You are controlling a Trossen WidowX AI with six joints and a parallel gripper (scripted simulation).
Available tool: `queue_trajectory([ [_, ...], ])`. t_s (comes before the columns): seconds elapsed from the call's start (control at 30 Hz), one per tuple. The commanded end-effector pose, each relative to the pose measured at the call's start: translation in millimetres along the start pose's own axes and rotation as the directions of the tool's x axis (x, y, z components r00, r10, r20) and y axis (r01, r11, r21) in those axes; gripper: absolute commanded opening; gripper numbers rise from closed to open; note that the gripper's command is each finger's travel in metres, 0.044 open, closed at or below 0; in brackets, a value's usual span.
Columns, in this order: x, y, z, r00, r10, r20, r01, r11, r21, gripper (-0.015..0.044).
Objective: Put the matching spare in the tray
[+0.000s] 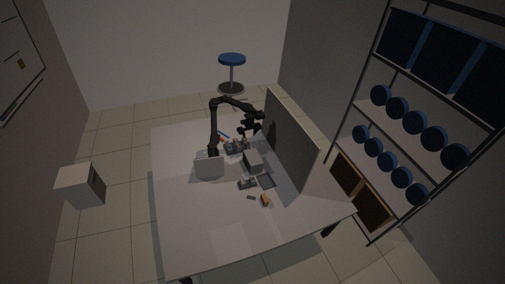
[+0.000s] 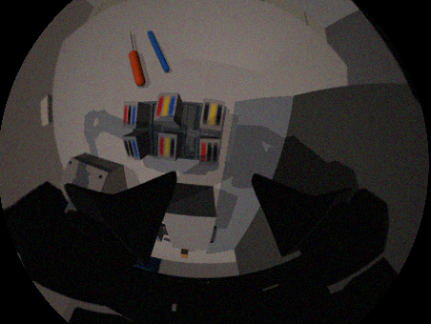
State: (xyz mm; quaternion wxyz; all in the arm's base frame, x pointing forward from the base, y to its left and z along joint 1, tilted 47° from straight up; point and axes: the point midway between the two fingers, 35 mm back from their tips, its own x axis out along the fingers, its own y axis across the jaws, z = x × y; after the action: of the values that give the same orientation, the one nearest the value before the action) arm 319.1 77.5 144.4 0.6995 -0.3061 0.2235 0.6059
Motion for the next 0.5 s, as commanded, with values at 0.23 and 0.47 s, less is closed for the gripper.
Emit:
queue_trajectory([
  [0.23,32.5,3.5,1.8,1.000,0.009,0.001,-0.009,1.000,-0.004,0.0300],
  [0.47,38.0,2.9,1.4,1.000,0.010,0.001,-0.010,1.000,-0.004,0.0300],
])
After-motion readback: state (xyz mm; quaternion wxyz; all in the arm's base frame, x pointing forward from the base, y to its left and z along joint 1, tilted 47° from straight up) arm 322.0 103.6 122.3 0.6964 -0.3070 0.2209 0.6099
